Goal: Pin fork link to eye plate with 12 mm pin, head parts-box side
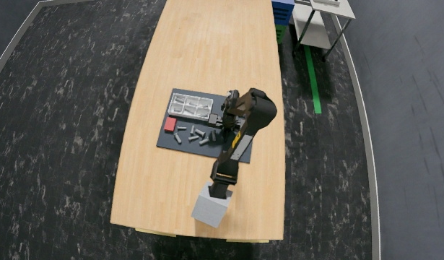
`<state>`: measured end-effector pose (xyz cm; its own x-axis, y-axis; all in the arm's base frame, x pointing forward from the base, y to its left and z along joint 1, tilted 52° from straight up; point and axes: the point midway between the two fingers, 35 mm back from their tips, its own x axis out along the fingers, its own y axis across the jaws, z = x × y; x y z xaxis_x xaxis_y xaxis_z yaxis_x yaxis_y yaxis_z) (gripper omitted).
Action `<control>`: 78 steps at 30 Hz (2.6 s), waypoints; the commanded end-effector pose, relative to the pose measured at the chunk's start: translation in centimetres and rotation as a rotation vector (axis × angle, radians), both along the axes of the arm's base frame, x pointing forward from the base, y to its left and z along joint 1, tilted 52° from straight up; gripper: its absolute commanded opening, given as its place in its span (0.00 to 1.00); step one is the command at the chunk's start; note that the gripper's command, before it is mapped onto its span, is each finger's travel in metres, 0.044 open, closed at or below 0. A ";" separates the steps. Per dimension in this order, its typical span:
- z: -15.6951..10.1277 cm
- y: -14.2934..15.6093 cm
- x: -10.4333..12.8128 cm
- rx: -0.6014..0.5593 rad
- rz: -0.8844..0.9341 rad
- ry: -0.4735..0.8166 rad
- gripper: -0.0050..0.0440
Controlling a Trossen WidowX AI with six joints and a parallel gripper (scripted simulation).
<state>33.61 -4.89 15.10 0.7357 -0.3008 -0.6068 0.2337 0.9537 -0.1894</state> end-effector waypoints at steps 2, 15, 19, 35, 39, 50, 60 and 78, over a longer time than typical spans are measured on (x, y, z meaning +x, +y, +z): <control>0.4 0.0 0.0 0.000 0.004 -0.012 0.61; 0.4 0.0 0.0 0.000 0.004 -0.012 0.61; 0.4 0.0 0.0 0.000 0.004 -0.012 0.61; 1.0 0.2 -0.2 0.000 0.003 -0.026 0.61; 1.1 0.2 -0.3 0.000 0.002 -0.026 0.61; 1.8 0.5 -1.0 0.000 0.000 -0.032 0.61; 2.6 0.8 -1.6 0.001 -0.001 -0.036 0.61; 3.6 1.2 -2.9 0.001 0.000 -0.036 0.61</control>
<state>30.86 -3.75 17.25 0.7342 -0.2993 -0.6094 0.2315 0.9541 -0.1898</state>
